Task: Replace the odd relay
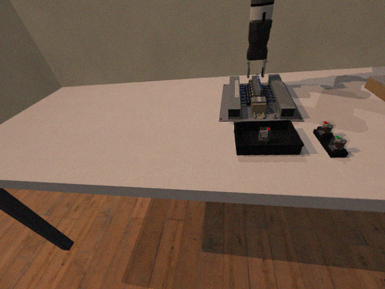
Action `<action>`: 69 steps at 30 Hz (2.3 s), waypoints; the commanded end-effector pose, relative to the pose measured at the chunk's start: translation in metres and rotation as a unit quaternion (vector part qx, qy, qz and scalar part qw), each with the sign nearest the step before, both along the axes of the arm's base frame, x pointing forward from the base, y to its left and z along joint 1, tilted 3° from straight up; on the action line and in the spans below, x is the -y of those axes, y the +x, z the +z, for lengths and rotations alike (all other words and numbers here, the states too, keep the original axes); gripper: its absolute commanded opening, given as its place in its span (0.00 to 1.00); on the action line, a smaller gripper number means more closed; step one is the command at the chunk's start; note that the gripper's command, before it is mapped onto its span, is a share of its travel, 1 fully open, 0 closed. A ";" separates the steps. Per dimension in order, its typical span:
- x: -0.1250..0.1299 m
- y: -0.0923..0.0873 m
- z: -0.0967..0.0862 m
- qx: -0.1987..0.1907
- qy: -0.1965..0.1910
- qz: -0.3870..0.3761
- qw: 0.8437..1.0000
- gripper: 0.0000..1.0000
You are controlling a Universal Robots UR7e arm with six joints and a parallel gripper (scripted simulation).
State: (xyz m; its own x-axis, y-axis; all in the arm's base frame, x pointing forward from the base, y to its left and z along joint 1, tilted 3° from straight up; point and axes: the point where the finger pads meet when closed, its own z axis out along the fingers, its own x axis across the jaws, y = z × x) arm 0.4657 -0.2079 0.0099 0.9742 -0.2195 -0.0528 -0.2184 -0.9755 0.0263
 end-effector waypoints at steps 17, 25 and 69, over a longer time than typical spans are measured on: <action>0.000 0.001 0.005 0.001 0.000 0.000 1.000 1.00; 0.000 0.001 0.008 0.001 0.000 0.000 1.000 1.00; 0.000 0.004 0.057 0.001 -0.001 0.000 1.000 1.00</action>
State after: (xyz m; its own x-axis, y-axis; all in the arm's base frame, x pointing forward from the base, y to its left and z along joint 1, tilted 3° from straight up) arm 0.4691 -0.2071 0.0679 0.9742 -0.2195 -0.0518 -0.2183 -0.9755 0.0268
